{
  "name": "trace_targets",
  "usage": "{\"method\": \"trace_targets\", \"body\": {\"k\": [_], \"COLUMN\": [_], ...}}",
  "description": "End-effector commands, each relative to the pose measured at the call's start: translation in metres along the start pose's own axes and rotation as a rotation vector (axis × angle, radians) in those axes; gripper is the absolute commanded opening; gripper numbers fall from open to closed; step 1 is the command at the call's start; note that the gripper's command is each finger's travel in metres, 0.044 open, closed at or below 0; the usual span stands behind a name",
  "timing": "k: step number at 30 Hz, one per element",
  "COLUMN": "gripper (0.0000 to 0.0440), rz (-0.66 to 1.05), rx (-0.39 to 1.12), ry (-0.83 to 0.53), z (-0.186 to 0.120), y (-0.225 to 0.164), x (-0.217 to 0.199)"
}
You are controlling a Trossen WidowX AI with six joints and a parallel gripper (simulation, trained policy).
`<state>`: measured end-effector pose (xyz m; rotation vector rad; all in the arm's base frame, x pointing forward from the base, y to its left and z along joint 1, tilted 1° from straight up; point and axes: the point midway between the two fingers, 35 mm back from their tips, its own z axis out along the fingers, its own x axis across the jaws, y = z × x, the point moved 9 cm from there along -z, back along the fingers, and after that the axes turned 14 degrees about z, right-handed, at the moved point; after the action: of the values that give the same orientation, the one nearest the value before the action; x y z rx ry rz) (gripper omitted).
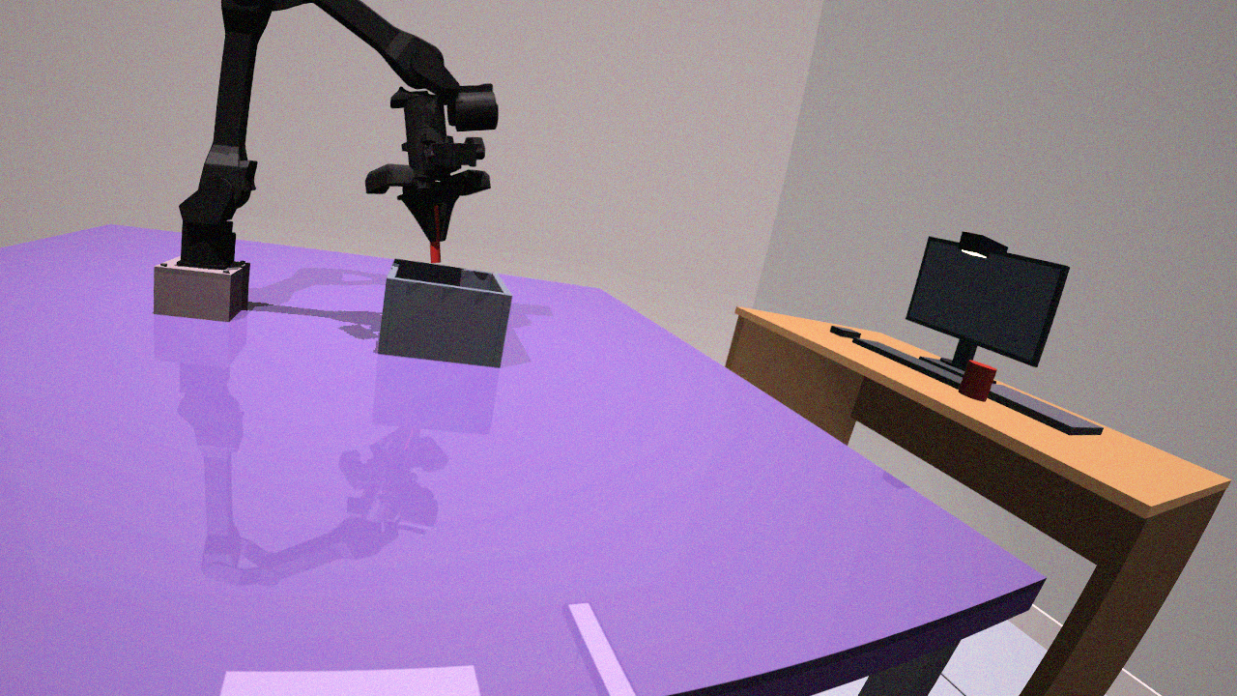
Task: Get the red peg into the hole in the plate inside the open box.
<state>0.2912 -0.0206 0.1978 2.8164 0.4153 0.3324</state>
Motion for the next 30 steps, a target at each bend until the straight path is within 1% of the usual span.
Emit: {"method": "trace_targets", "body": {"k": [1, 8, 15, 17, 21, 22, 26, 30], "gripper": [0.0002, 0.0006, 0.001, 0.0037, 0.0135, 0.0153, 0.0165, 0.0263], "rz": [0.02, 0.042, 0.043, 0.037, 0.016, 0.008, -0.012, -0.023], "rx": [0.006, 0.033, 0.063, 0.071, 0.081, 0.084, 0.086, 0.068], "ry": [0.0, -0.016, -0.042, -0.053, -0.072, -0.079, -0.098, -0.081], "z": [0.008, 0.026, 0.049, 0.056, 0.067, 0.069, 0.075, 0.078], "y": [0.012, 0.024, 0.027, 0.027, 0.029, 0.029, 0.032, 0.043], "x": [0.003, 0.005, 0.006, 0.006, 0.006, 0.006, 0.011, 0.02]}}
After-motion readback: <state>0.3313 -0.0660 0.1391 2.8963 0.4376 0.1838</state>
